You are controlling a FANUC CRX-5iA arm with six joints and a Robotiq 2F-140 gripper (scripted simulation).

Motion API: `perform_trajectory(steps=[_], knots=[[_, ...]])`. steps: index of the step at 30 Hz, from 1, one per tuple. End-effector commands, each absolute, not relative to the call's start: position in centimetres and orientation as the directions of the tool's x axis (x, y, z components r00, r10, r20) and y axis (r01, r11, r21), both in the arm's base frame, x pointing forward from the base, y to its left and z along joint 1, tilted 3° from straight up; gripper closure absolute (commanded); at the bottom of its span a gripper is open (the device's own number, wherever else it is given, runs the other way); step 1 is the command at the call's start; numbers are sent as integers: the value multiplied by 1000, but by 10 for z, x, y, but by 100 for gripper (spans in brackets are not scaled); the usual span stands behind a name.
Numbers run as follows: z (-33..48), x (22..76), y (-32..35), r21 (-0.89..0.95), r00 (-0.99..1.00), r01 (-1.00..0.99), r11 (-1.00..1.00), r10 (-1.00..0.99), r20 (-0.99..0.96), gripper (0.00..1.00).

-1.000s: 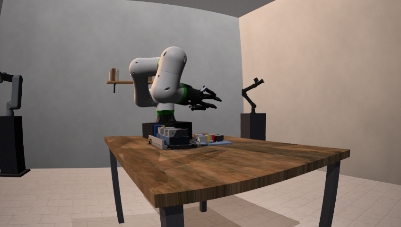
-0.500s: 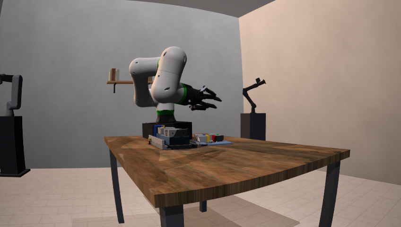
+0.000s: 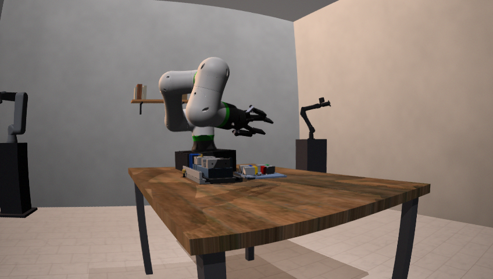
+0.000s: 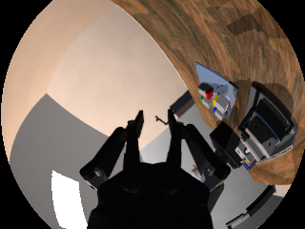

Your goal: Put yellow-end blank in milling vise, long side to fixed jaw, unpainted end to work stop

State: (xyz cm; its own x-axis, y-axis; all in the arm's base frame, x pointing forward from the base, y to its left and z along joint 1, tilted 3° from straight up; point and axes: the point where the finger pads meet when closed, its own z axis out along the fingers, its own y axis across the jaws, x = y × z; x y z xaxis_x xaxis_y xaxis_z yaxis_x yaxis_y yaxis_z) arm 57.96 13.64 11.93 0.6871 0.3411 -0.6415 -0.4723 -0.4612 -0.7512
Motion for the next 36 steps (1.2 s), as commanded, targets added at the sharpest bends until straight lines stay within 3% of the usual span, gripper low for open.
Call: perform_trajectory(steps=[1, 15, 36], knots=[[120, 580, 136, -752, 689, -470, -461, 341, -640, 0], [120, 580, 136, -752, 689, -470, -461, 341, -640, 0], [132, 539, 147, -633, 701, -573, -520, 89, -707, 0]])
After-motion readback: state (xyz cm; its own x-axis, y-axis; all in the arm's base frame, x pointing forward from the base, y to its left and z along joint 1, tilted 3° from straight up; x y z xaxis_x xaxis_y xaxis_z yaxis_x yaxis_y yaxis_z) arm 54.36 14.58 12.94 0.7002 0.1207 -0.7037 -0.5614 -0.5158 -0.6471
